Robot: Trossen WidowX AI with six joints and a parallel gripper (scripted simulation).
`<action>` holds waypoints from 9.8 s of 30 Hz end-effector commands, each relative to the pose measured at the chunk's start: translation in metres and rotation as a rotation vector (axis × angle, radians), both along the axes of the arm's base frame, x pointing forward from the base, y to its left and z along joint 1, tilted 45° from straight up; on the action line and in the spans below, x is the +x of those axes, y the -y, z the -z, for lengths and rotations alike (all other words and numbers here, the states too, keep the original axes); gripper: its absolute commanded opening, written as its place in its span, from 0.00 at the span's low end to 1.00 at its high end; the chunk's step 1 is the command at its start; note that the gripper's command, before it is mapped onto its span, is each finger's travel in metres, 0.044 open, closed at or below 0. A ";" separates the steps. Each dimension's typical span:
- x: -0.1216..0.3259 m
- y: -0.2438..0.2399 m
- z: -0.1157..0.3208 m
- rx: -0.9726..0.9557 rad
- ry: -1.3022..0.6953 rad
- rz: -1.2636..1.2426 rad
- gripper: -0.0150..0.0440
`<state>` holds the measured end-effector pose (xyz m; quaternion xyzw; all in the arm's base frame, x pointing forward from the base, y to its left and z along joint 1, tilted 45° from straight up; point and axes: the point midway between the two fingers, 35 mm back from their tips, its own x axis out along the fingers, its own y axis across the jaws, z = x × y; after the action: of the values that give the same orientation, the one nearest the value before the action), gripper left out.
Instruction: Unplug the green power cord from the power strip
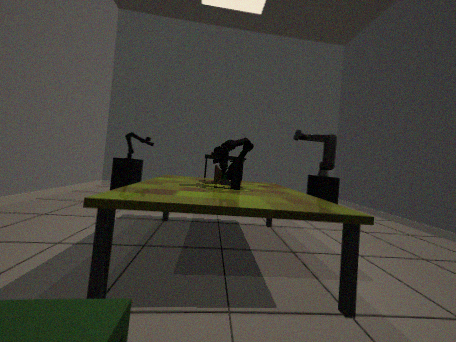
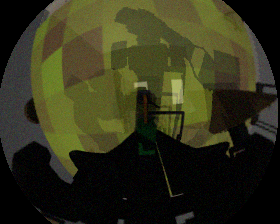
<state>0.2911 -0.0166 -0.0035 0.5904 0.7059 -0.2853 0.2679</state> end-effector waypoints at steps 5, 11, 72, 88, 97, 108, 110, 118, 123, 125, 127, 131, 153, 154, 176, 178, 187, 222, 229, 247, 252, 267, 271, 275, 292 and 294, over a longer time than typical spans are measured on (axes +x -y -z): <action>0.000 0.000 0.000 0.000 0.000 0.000 0.28; 0.001 0.002 0.002 0.000 0.000 0.000 0.25; 0.005 0.040 0.025 0.000 -0.004 0.004 0.53; 0.003 0.021 0.006 0.002 -0.004 0.004 0.53; 0.001 0.011 -0.004 0.003 -0.005 0.004 0.53; 0.000 0.004 -0.001 0.003 -0.005 0.004 0.53; -0.001 0.002 0.002 0.004 -0.005 0.004 0.53; 0.000 0.002 0.002 0.000 0.000 0.000 0.39; 0.000 0.002 0.002 0.000 0.000 0.000 0.34; 0.000 0.002 0.002 0.000 0.000 0.000 0.31; 0.000 0.002 0.002 0.000 0.000 0.000 0.29; 0.001 0.004 0.004 0.000 0.000 0.000 0.25; 0.004 0.031 0.026 -0.003 -0.001 0.003 0.25; 0.004 0.033 0.027 -0.003 -0.001 0.003 0.25; 0.004 0.037 0.034 -0.001 0.001 -0.020 0.53; 0.004 0.037 0.034 -0.001 0.001 -0.020 0.53; 0.005 0.044 0.029 0.000 -0.004 0.004 0.53; 0.000 0.015 0.013 0.003 -0.004 0.004 0.53; 0.001 0.015 0.014 -0.001 0.001 0.000 0.44; 0.002 0.021 0.019 -0.002 0.000 0.001 0.25; 0.002 0.021 0.020 0.001 -0.003 0.003 0.34; 0.005 0.041 0.032 -0.001 -0.003 0.004 1.00; 0.006 0.071 0.051 -0.002 -0.003 0.004 1.00; 0.006 0.072 0.052 -0.002 -0.003 0.004 1.00; 0.006 0.072 0.052 -0.002 -0.003 0.004 1.00; 0.006 0.072 0.052 -0.002 -0.003 0.004 1.00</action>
<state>0.2973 -0.0888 -0.0560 0.5928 0.7034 -0.2874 0.2667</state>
